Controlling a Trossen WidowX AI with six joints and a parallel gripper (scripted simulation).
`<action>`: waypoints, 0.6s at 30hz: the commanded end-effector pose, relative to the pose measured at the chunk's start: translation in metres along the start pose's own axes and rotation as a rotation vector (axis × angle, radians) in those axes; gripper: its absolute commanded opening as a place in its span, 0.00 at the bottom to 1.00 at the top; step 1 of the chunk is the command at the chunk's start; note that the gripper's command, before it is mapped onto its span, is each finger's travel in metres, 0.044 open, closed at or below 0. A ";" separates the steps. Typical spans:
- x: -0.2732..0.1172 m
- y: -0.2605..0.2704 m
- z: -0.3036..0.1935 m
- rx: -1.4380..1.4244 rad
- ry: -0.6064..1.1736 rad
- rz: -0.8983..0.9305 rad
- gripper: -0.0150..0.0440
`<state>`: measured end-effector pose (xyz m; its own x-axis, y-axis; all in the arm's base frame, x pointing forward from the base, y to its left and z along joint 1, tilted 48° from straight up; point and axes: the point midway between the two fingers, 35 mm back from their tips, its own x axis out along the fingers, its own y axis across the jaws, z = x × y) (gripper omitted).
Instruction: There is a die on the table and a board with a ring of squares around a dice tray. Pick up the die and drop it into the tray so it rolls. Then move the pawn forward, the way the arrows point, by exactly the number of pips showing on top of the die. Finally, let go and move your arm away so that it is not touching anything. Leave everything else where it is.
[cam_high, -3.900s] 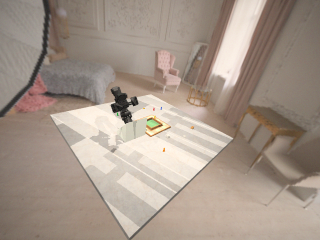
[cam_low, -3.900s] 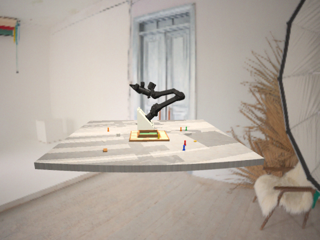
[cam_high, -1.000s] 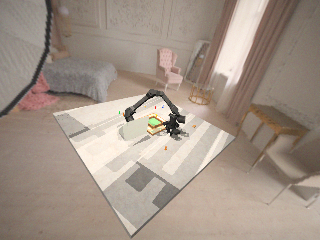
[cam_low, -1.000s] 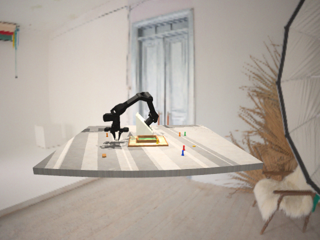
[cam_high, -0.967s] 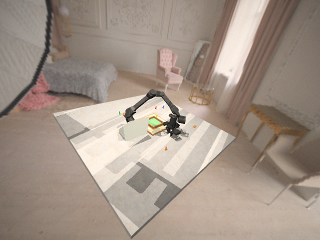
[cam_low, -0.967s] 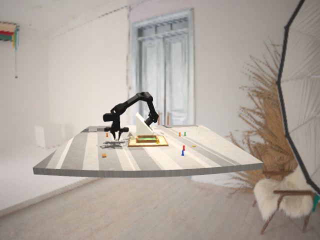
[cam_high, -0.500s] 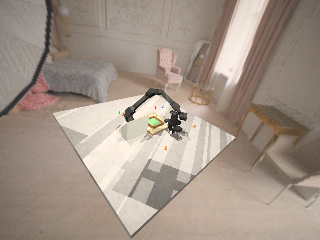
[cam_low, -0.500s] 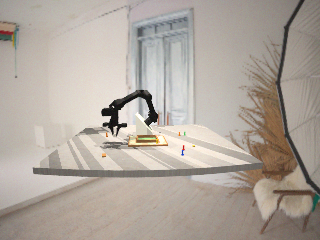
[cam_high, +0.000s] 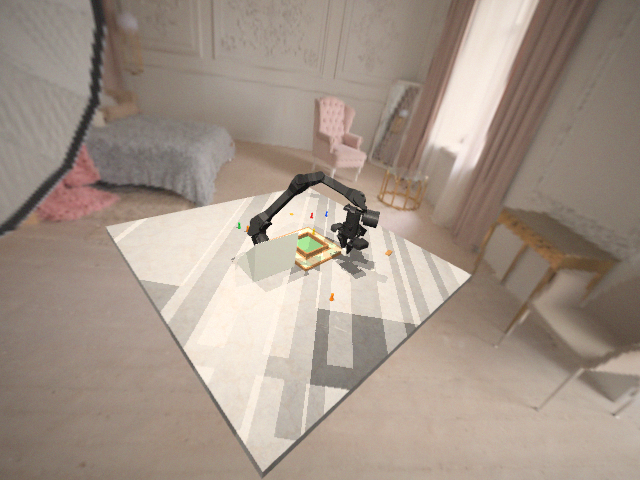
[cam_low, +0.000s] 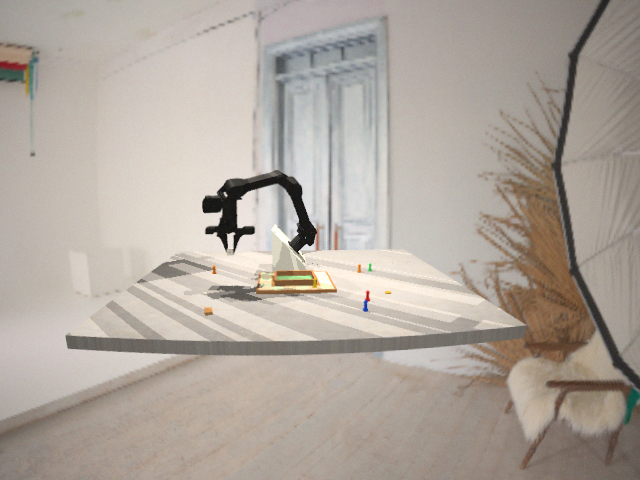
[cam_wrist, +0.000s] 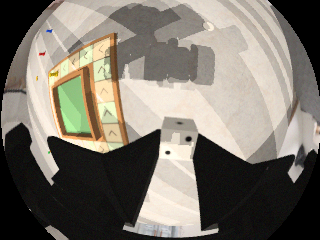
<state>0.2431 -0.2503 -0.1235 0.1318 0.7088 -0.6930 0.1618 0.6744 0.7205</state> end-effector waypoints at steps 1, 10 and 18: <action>-0.010 0.001 -0.001 -0.008 0.006 -0.001 0.25; -0.011 0.036 0.010 0.194 0.004 -0.008 0.25; -0.009 0.074 0.017 0.408 0.001 -0.012 0.25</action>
<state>0.2656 -0.2225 -0.0752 0.1259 0.7002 -0.7027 0.4614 0.5858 0.6663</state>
